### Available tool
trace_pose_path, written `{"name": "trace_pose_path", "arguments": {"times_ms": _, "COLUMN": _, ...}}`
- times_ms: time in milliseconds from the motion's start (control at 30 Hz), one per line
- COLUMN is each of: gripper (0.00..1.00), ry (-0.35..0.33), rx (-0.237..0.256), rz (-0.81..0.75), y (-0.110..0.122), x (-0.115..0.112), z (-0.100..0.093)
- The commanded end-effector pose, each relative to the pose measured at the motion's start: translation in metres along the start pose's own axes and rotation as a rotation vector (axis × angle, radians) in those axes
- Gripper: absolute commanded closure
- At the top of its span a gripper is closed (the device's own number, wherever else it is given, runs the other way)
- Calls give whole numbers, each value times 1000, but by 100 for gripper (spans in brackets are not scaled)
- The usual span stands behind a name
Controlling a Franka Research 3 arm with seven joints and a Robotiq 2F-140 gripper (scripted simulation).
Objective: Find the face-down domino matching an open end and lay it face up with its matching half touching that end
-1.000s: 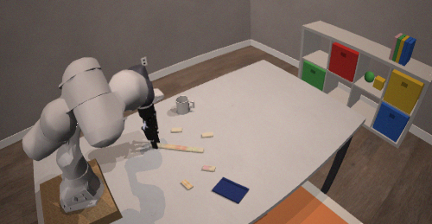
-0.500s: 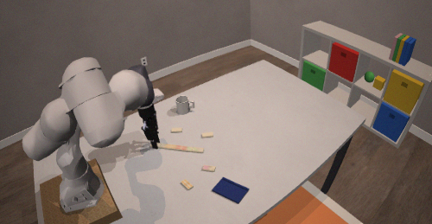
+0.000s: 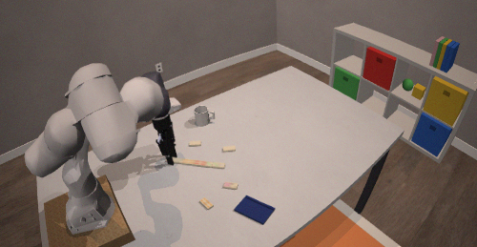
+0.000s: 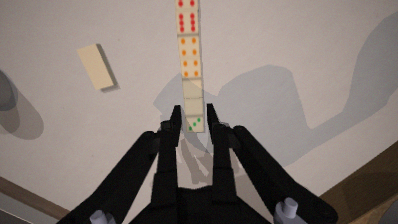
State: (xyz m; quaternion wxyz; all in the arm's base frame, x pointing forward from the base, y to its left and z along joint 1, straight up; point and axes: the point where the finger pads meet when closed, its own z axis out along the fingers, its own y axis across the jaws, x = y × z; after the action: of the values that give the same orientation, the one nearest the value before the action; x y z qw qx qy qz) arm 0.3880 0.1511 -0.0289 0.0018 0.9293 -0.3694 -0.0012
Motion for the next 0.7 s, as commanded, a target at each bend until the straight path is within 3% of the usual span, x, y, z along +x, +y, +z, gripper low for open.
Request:
{"name": "trace_pose_path", "arguments": {"times_ms": 0, "gripper": 67, "ry": -3, "rx": -2, "rz": -2, "y": 1, "x": -1, "z": 0}}
{"name": "trace_pose_path", "arguments": {"times_ms": 400, "gripper": 67, "ry": -3, "rx": -2, "rz": -2, "y": 1, "x": 0, "z": -1}}
{"name": "trace_pose_path", "arguments": {"times_ms": 667, "gripper": 67, "ry": -3, "rx": -2, "rz": -2, "y": 1, "x": 15, "z": -22}}
